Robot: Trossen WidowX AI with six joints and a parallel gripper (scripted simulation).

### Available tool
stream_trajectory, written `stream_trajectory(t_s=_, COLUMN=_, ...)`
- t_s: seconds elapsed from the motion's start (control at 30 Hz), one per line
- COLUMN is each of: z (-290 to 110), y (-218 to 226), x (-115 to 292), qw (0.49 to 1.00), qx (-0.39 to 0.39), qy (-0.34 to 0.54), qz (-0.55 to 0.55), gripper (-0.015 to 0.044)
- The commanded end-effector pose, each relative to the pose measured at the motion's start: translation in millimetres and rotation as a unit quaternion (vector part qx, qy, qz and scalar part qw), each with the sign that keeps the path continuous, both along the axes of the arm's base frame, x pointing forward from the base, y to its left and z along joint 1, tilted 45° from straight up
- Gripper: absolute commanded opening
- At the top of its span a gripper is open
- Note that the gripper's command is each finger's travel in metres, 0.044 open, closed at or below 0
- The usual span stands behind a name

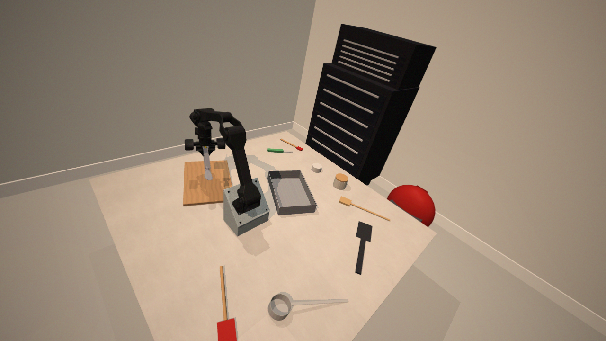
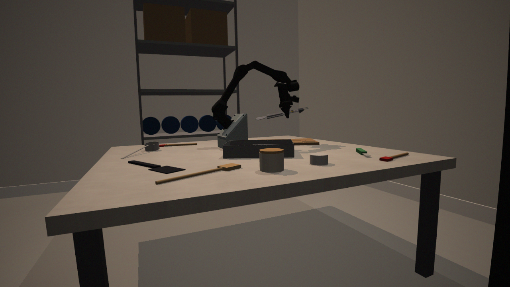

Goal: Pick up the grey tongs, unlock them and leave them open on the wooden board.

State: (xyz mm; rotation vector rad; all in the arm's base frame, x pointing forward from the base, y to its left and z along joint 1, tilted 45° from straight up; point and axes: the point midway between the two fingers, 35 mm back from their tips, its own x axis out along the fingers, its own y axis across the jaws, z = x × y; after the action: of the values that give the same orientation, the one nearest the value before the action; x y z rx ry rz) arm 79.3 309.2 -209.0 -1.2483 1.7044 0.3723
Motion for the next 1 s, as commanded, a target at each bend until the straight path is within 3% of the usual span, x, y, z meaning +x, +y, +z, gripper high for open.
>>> stream_trajectory(t_s=0.0, z=0, y=5, x=0, qw=0.999, qx=0.032, qy=-0.018, qz=0.017, gripper=-0.015)
stream_trajectory(t_s=0.97, z=12, y=21, x=-5, qw=0.96, qx=0.234, qy=-0.122, qz=0.095, gripper=-0.015)
